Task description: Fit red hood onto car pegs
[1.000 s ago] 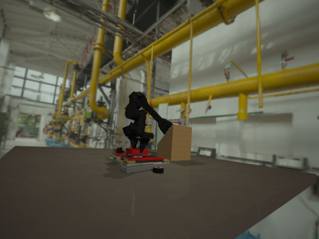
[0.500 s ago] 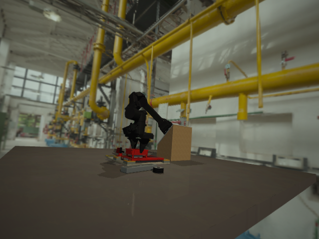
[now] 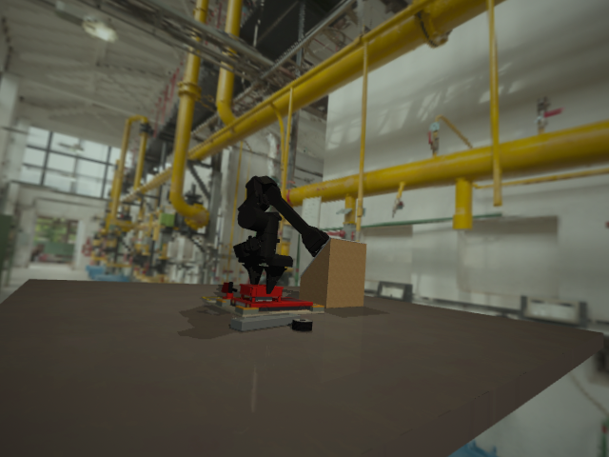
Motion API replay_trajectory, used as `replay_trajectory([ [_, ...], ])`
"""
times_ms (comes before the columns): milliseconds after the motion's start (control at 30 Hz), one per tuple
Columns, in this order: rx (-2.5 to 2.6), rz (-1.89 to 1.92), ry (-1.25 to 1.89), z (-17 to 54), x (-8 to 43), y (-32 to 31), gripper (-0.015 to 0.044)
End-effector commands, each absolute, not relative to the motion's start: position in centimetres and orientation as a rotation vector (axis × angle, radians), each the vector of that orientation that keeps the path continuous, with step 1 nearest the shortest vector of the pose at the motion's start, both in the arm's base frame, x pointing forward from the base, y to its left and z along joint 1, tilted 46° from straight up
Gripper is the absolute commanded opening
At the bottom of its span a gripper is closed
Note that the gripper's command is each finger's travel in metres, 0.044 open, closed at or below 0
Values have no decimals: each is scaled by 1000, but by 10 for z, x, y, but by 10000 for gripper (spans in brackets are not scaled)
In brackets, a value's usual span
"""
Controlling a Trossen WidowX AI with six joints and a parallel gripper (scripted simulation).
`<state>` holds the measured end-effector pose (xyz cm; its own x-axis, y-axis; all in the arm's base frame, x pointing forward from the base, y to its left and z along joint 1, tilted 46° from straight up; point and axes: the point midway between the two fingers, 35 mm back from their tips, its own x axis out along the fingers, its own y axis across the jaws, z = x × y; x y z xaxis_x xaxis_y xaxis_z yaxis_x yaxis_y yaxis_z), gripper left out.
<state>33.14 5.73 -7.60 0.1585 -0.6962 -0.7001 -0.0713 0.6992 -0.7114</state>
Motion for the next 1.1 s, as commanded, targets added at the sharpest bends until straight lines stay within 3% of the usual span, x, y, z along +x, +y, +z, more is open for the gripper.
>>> replay_trajectory([
  [0,-705,-512,1367,-81,331,50,0],
  [833,-696,-516,1363,-83,333,49,0],
  [1067,-696,-514,1362,-82,333,49,184],
])
